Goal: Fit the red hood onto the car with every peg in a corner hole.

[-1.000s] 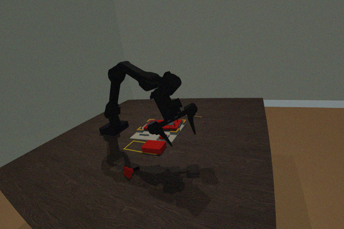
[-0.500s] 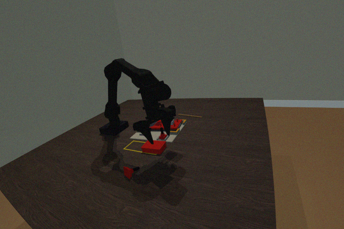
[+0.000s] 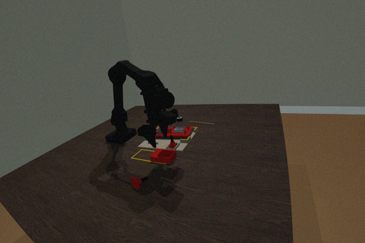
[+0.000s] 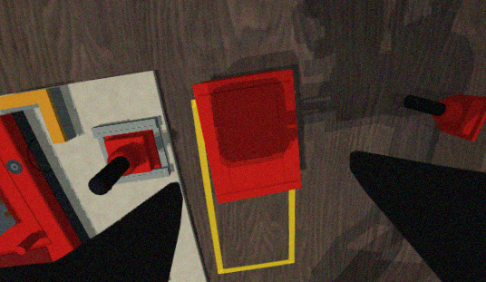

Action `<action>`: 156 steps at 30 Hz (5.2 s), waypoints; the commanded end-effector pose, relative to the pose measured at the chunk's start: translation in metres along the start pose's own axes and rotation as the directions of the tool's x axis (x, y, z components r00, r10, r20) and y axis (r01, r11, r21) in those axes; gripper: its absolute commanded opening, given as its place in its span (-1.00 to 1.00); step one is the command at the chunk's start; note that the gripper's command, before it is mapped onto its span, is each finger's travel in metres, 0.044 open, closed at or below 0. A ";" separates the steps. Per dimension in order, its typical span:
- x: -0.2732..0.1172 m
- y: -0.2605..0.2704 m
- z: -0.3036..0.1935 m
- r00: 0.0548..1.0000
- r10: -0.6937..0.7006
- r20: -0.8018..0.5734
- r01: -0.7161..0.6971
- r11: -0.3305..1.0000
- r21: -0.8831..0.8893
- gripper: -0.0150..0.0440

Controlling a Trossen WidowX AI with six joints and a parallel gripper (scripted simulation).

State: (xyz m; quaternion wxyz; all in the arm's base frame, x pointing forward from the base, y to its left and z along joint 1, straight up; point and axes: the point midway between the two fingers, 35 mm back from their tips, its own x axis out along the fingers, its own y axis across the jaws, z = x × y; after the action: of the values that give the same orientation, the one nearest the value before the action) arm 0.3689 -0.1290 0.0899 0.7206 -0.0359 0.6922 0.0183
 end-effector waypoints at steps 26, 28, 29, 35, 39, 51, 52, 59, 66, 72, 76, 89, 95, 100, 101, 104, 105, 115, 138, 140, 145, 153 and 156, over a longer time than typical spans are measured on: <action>0.019 0.000 0.000 1.000 0.006 -0.001 -0.006 1.000 -0.012 1.00; 0.021 0.000 0.000 1.000 0.006 -0.001 -0.006 1.000 -0.012 1.00; 0.022 0.000 0.000 1.000 0.006 -0.001 -0.006 1.000 -0.012 1.00; 0.026 0.000 0.000 1.000 0.006 -0.001 -0.006 1.000 -0.012 1.00; 0.030 0.000 0.000 1.000 0.006 -0.001 -0.006 1.000 -0.012 1.00; 0.039 0.000 -0.001 1.000 0.006 -0.001 -0.006 1.000 -0.012 1.00; 0.040 0.000 -0.001 1.000 0.006 -0.001 -0.006 1.000 -0.012 1.00; 0.045 0.000 -0.001 1.000 0.006 -0.001 -0.006 1.000 -0.012 1.00; 0.051 0.000 -0.001 1.000 0.006 -0.002 -0.006 1.000 -0.012 1.00; 0.052 0.000 -0.001 1.000 0.006 -0.002 -0.006 1.000 -0.012 1.00; 0.054 0.000 -0.001 1.000 0.006 -0.002 -0.006 1.000 -0.012 1.00; 0.061 0.000 -0.001 1.000 0.006 -0.002 -0.006 1.000 -0.012 1.00; 0.064 0.000 -0.001 1.000 0.006 -0.002 -0.006 1.000 -0.012 1.00; 0.066 0.000 -0.001 1.000 0.006 -0.002 -0.006 1.000 -0.012 1.00; 0.067 0.000 -0.001 1.000 0.006 -0.002 -0.006 1.000 -0.012 1.00; 0.068 0.000 -0.002 1.000 0.006 -0.002 -0.006 1.000 -0.012 1.00; 0.069 0.001 -0.002 1.000 0.006 -0.002 -0.006 1.000 -0.012 1.00; 0.069 0.000 -0.002 1.000 0.003 -0.004 -0.003 1.000 -0.008 0.62; 0.039 0.000 -0.002 1.000 0.002 -0.005 -0.002 1.000 -0.008 -0.49; 0.032 0.000 -0.002 1.000 0.002 -0.005 -0.002 1.000 -0.008 -0.49; 0.015 0.000 -0.002 1.000 0.002 -0.005 -0.002 1.000 -0.008 -0.49; -0.013 -0.001 -0.002 1.000 0.002 -0.005 -0.002 1.000 -0.008 -0.49; -0.020 -0.001 -0.002 1.000 0.002 -0.005 -0.002 1.000 -0.008 -0.49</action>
State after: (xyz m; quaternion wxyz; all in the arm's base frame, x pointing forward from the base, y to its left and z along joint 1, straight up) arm 0.3661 -0.1293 0.0964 0.7152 -0.0369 0.6975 0.0233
